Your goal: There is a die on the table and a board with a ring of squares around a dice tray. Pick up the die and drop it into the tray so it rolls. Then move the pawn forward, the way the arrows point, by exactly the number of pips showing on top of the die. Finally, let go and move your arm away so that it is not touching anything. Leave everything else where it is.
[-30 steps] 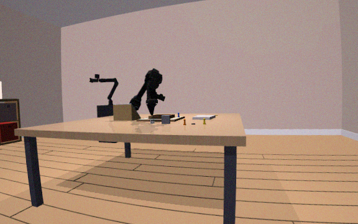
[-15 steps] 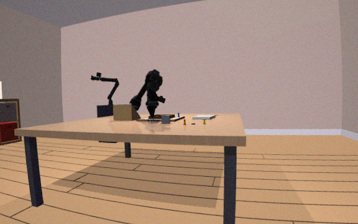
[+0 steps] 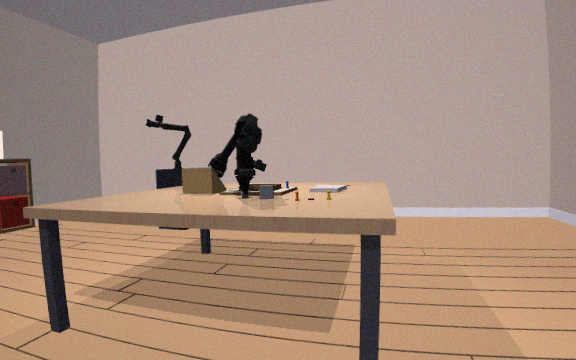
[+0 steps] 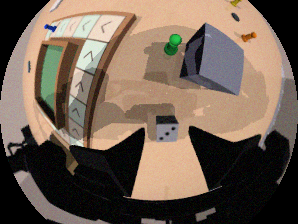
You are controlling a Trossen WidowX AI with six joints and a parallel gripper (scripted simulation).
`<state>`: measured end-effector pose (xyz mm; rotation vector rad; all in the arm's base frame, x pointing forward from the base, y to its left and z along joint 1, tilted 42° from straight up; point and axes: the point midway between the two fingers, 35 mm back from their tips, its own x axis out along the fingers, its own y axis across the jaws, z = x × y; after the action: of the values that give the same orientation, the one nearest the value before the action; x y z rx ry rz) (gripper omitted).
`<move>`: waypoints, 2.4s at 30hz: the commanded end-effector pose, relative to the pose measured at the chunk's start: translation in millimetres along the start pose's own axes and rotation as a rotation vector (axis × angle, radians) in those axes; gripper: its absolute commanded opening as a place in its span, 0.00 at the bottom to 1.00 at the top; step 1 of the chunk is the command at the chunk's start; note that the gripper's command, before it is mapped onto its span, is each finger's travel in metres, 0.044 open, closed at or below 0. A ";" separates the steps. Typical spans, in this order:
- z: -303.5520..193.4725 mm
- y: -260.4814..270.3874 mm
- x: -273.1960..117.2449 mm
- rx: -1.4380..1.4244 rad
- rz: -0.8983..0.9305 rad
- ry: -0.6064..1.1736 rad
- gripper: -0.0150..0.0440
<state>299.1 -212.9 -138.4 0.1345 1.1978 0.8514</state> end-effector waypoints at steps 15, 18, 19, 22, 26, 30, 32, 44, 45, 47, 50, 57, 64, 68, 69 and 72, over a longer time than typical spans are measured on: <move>-0.2 1.4 8.6 0.006 0.005 -0.002 0.35; -0.1 0.5 6.0 0.019 -0.001 -0.007 0.25; 0.0 -0.6 2.8 0.035 -0.007 -0.013 0.25; 0.6 -4.1 -8.9 0.064 -0.019 -0.023 0.25; 1.1 -7.5 -23.2 0.073 -0.022 -0.025 0.25; 1.4 -10.1 -38.9 0.071 -0.021 -0.023 0.25; 1.5 -11.0 -46.9 0.069 -0.021 -0.022 0.25; 0.4 -10.3 -93.6 0.062 -0.011 -0.014 0.25; 0.3 -9.8 -97.4 0.062 -0.010 -0.013 0.25; -0.1 -8.6 -105.0 0.061 -0.007 -0.012 0.25; -0.7 -6.8 -113.7 0.059 -0.004 -0.011 0.25; 12.5 4.4 -116.0 0.191 -0.004 -0.009 0.25; 31.8 23.3 -117.3 0.397 -0.005 -0.008 0.25; 42.0 35.0 -117.4 0.514 -0.005 -0.007 0.25; 44.5 38.0 -117.3 0.544 -0.005 -0.007 0.25; 51.6 47.2 -116.9 0.632 -0.005 -0.007 0.25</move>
<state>305.6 -247.8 -11.9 0.5714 1.4006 0.5009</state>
